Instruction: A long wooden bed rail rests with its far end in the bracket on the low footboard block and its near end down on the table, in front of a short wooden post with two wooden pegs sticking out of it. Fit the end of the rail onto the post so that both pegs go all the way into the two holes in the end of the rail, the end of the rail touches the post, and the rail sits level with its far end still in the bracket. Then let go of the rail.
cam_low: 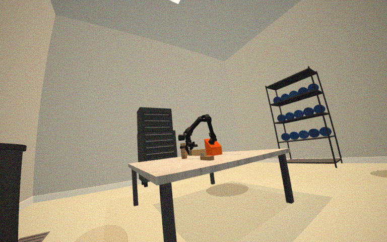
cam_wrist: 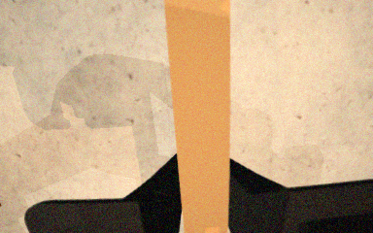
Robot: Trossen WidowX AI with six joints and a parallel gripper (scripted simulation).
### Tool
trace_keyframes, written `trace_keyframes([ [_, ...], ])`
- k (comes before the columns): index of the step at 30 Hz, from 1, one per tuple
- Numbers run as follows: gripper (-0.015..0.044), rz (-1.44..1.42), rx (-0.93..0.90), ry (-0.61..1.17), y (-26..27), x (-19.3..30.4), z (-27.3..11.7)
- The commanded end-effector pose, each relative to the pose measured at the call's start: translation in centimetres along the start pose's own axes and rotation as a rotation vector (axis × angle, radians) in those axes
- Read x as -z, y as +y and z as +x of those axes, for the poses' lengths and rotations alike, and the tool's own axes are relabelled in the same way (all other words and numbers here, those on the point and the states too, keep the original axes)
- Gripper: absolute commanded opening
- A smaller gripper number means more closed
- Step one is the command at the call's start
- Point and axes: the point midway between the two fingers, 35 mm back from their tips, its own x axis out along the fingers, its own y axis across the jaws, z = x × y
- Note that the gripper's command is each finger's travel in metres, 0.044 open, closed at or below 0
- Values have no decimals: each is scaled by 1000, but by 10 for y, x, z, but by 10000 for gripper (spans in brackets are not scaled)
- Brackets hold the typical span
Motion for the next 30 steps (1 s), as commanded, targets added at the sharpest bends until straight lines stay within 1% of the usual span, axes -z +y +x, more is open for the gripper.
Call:
trace_keyframes([
  [1, 0, -1, 6, 0, -1, 2, -2],
  [30, 0, -1, 6, 1, -1, 11, -2],
])
